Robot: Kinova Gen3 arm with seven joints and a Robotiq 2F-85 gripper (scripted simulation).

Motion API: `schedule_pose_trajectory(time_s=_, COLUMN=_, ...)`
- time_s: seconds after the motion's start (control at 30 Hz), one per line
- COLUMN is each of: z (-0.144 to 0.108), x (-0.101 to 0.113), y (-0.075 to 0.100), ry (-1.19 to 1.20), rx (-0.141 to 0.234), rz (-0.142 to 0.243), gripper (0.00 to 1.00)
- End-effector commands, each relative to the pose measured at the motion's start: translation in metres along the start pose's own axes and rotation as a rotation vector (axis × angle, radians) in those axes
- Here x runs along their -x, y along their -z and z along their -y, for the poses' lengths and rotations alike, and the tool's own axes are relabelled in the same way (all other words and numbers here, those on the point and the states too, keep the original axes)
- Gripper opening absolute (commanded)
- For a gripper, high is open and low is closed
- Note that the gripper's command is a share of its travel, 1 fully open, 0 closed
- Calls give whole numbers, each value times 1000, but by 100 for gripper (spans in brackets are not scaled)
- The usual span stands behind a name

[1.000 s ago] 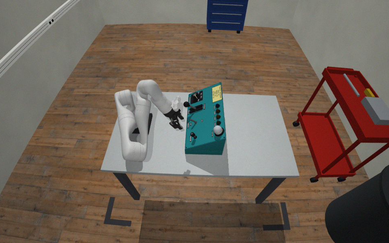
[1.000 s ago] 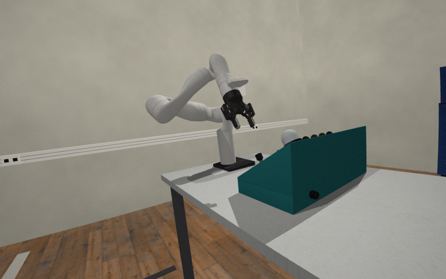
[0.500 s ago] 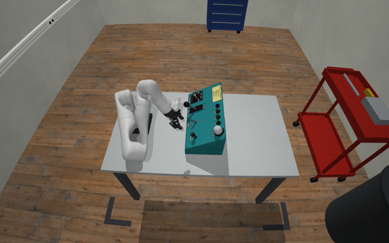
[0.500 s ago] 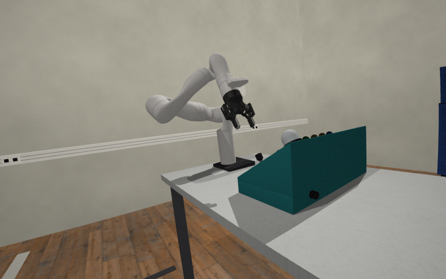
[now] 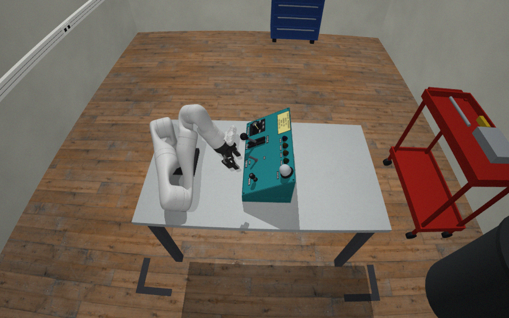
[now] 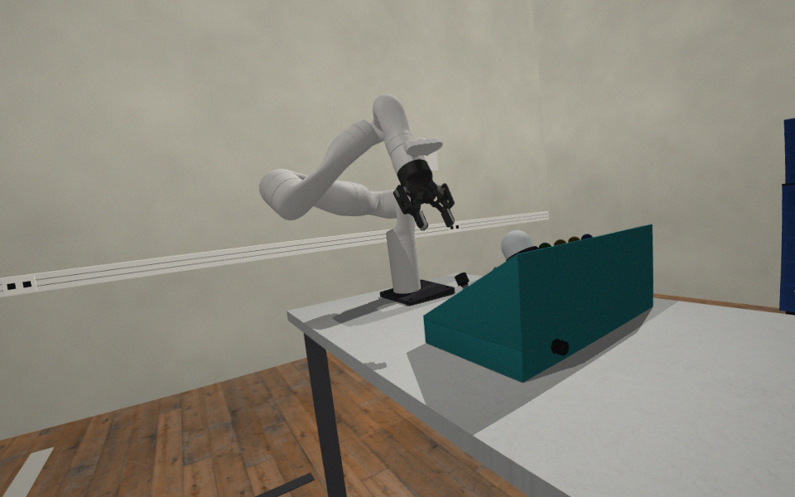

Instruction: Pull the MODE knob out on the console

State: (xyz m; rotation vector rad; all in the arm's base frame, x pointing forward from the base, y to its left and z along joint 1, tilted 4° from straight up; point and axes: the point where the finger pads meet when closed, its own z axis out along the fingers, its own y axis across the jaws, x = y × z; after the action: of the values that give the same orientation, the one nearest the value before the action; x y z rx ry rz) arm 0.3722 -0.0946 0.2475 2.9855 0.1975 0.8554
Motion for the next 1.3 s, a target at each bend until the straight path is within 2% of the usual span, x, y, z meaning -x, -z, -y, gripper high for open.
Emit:
schedule_pose_trajectory(time_s=0.0, z=0, x=0, y=0, ry=0, rx=1, rz=-1, gripper=77)
schedule_pose_trajectory(time_s=0.4, z=0, x=0, y=0, ry=0, rx=1, rz=-1, gripper=77)
schedule_pose_trajectory(time_s=0.63, z=0, x=0, y=-7, ry=0, rx=0, rz=-1, gripper=77)
schedule_pose_trajectory(time_s=0.87, z=0, x=-1, y=-24, ry=0, rx=0, rz=-1, gripper=77)
schedule_pose_trajectory(time_s=0.93, z=0, x=-1, y=-24, ry=0, rx=0, rz=-1, gripper=77)
schedule_pose_trajectory(time_s=1.27, z=0, x=-1, y=-62, ry=0, rx=0, rz=-1, gripper=77)
